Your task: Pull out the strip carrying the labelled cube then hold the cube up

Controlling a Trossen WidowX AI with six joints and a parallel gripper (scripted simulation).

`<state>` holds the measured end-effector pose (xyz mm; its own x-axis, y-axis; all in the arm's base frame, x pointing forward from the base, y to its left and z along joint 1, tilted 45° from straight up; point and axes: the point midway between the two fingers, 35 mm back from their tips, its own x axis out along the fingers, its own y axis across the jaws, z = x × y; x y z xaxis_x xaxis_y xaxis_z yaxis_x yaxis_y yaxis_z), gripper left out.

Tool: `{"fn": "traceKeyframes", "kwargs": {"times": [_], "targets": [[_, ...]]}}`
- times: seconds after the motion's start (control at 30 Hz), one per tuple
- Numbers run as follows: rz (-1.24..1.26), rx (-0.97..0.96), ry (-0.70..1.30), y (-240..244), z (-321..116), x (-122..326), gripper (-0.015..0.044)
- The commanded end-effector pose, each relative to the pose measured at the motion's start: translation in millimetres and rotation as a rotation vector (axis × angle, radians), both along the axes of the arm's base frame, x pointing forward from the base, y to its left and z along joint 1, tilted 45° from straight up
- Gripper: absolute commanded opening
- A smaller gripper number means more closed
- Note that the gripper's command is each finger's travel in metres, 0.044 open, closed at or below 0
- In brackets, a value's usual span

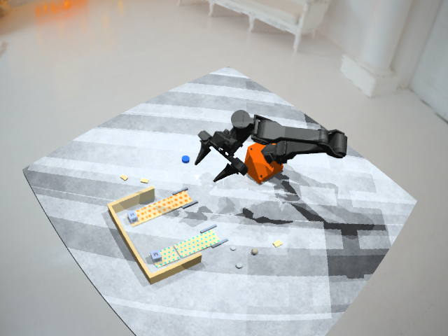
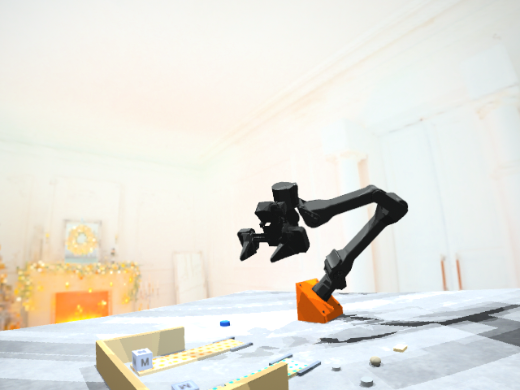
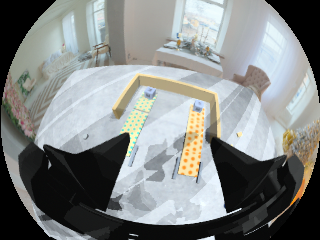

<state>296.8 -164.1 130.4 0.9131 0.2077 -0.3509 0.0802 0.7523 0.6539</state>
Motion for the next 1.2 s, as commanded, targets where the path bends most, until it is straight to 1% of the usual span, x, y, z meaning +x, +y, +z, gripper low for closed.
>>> {"fn": "traceKeyframes", "kwargs": {"times": [0.0, 0.3, 0.37, 0.47, 0.63, 0.8, 1.03, 1.17], "targets": [[-0.004, 0.068, 0.012, 2.2, -6.9, -8.4, 0.0400], [-0.004, 0.068, 0.012, 2.2, -6.9, -8.4, 0.0400], [-0.033, 0.096, 0.039, -3.6, -9.8, -3.1, 0.0347], [-0.016, 0.126, 0.146, -14.3, -26.0, 13.0, 0.0269], [0.081, 0.153, 0.333, -21.0, -57.9, 34.1, 0.0137], [0.218, 0.182, 0.516, -17.4, -90.5, 47.5, 0.0006], [0.472, 0.238, 0.751, 1.3, -129.9, 52.8, 0.0000], [0.532, 0.253, 0.795, 6.8, -136.1, 52.3, 0.0000]]}}
